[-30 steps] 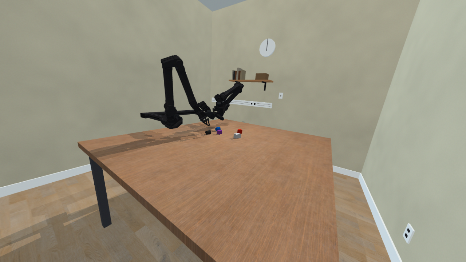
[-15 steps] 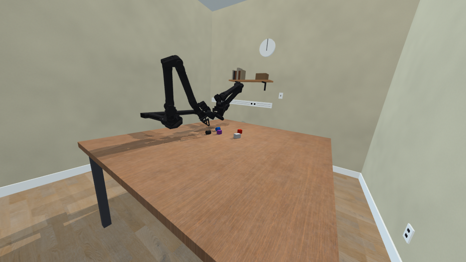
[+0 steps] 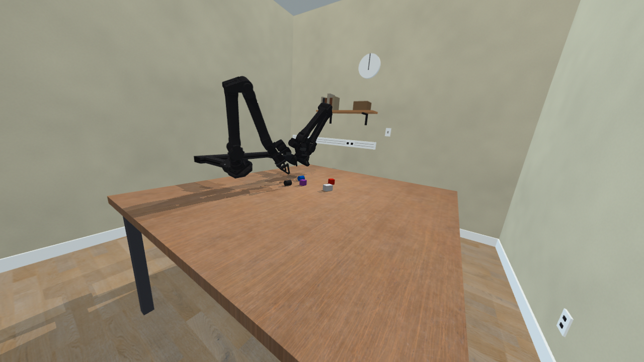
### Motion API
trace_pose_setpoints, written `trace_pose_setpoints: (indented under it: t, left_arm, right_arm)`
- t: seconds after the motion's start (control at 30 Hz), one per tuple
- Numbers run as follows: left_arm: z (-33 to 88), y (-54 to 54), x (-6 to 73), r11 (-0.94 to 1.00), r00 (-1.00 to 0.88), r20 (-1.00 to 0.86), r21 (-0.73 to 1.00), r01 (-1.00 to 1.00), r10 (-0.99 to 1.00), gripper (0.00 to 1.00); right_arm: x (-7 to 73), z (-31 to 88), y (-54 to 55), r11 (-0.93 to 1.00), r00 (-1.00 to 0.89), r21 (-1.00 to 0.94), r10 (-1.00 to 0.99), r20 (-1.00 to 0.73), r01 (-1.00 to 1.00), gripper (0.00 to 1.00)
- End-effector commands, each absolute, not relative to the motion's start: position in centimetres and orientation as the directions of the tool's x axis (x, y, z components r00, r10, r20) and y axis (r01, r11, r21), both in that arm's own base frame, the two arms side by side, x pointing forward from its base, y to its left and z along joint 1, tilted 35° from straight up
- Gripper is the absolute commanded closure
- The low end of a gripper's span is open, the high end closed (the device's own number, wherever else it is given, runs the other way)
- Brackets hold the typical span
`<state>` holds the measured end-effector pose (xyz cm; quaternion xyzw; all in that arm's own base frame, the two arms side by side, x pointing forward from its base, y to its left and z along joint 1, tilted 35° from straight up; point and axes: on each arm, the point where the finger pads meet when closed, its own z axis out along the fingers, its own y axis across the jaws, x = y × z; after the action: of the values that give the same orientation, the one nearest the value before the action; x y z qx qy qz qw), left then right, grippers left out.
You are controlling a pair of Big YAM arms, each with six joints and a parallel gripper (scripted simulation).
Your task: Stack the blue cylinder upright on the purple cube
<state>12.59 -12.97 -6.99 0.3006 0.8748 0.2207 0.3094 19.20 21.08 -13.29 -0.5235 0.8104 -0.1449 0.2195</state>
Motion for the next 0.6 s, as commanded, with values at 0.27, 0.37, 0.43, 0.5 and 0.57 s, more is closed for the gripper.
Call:
trace_pose_setpoints:
  t: [0.27, 0.37, 0.43, 0.5, 0.57]
  left_arm:
    - [-9.3, -14.7, 13.2, 0.849, -0.669, -0.601, 0.521, 0.087, 0.437, 0.00]
    - [-9.5, -14.4, 13.4, 0.836, -0.672, -0.589, 0.542, 0.083, 0.449, 0.00]
    - [-9.5, -14.4, 13.4, 0.830, -0.670, -0.583, 0.550, 0.091, 0.459, 0.00]
    - [-9.5, -14.4, 13.4, 0.830, -0.670, -0.583, 0.550, 0.091, 0.459, 0.00]
    - [-9.5, -14.8, 13.4, 0.840, -0.671, -0.590, 0.535, 0.091, 0.448, 0.00]
  right_arm:
    - [19.6, -13.1, 21.7, 0.424, -0.363, -0.464, -0.905, -0.220, -0.778, 0.00]
    - [19.6, -13.1, 21.7, 0.424, -0.363, -0.464, -0.905, -0.220, -0.778, 0.00]
    - [19.6, -13.1, 21.7, 0.424, -0.363, -0.464, -0.905, -0.220, -0.778, 0.00]
    - [19.6, -13.1, 21.7, 0.424, -0.363, -0.464, -0.905, -0.220, -0.778, 0.00]
    - [19.6, -13.1, 21.7, 0.424, -0.363, -0.464, -0.905, -0.220, -0.778, 0.00]
